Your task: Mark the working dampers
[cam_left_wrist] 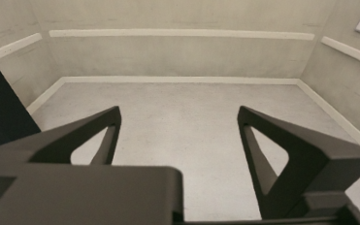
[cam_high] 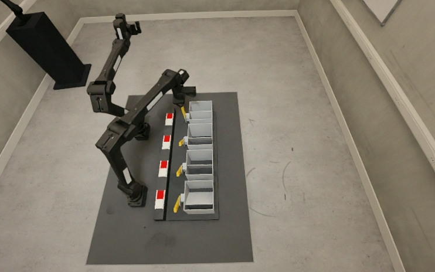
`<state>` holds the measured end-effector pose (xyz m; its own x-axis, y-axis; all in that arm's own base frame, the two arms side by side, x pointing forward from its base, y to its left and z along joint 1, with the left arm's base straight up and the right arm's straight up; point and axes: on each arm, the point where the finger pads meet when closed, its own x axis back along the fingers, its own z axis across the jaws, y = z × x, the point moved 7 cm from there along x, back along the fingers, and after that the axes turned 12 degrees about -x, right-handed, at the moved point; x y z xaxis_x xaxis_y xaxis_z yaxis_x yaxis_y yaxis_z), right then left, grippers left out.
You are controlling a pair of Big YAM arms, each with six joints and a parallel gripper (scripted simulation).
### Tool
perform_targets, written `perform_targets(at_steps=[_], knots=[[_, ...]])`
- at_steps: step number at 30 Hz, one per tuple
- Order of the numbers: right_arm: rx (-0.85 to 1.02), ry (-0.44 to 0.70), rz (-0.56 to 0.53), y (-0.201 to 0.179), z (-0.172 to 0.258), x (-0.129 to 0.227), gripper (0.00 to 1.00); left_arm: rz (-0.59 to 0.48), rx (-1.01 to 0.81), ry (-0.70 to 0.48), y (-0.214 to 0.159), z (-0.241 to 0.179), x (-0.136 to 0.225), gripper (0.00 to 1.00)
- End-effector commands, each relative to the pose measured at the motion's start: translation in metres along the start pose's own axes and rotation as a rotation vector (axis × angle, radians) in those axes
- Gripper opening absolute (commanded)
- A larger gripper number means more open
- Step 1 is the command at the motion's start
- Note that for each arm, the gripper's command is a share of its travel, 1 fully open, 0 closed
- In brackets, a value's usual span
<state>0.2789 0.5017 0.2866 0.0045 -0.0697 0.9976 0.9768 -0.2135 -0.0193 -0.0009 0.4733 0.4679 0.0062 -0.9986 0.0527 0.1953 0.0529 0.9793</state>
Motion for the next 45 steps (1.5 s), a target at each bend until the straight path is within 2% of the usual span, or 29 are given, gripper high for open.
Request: perform_targets(at_steps=[1,5,19,21,22,23,27,33,45], knots=[[-0.007,0.033,-0.013,-0.001,0.003,0.008,0.36,-0.051,-0.012,0.014,0.031,0.010,0.000,1.00],[-0.004,0.045,-0.017,-0.001,0.004,0.012,0.36,-0.051,-0.012,0.014,0.031,0.010,0.000,1.00],[-0.005,0.020,-0.009,-0.003,0.006,-0.025,0.36,-0.051,-0.012,0.014,0.031,0.010,0.000,1.00],[-0.005,0.020,-0.009,-0.003,0.006,-0.025,0.36,-0.051,-0.012,0.014,0.031,0.010,0.000,1.00],[-0.001,0.064,-0.022,-0.002,0.010,-0.006,0.36,-0.051,-0.012,0.014,0.031,0.010,0.000,1.00],[-0.002,0.034,-0.013,-0.004,0.005,-0.021,0.36,-0.051,-0.012,0.014,0.031,0.010,0.000,1.00],[-0.002,0.012,-0.007,-0.004,0.008,-0.043,0.36,-0.051,-0.012,0.014,0.031,0.010,0.000,1.00],[-0.004,0.042,-0.015,-0.004,0.008,-0.039,0.36,-0.051,-0.012,0.014,0.031,0.010,0.000,1.00],[-0.002,0.032,-0.013,-0.004,0.011,-0.058,0.36,-0.051,-0.012,0.014,0.031,0.010,0.000,1.00]])
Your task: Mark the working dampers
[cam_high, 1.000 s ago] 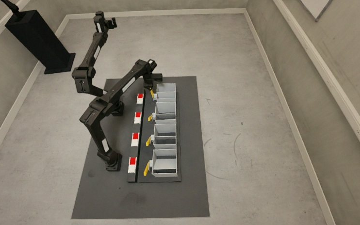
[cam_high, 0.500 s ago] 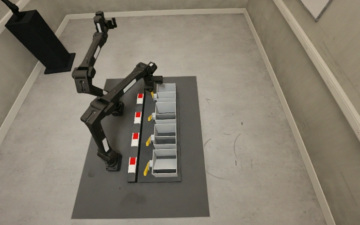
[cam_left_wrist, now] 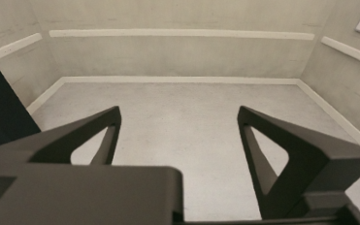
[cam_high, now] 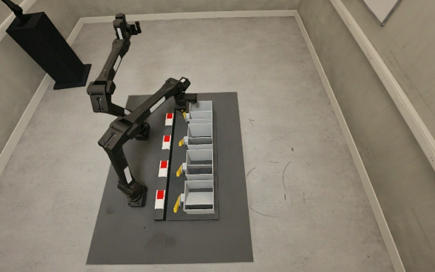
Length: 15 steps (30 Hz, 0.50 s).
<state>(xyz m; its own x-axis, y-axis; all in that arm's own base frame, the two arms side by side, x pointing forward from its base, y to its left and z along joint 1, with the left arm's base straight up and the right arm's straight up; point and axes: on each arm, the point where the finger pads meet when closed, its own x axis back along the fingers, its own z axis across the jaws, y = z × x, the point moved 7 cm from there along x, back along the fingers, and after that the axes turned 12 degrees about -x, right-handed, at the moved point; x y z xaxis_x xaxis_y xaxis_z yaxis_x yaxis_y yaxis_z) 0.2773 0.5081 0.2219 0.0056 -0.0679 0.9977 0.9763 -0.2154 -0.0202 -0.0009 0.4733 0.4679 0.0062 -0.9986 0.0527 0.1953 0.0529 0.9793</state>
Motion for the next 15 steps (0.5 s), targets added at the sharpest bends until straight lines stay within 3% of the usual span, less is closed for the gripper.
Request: perform_targets(at_steps=[1,15], knots=[[0.001,0.039,-0.014,-0.0037,0.0057,0.0105,0.36,-0.051,-0.012,0.014,0.0314,0.0097,0.0001,1.00],[0.001,0.052,-0.018,-0.0022,0.0099,0.0155,0.36,-0.051,-0.012,0.014,0.0314,0.0097,0.0001,1.00]])
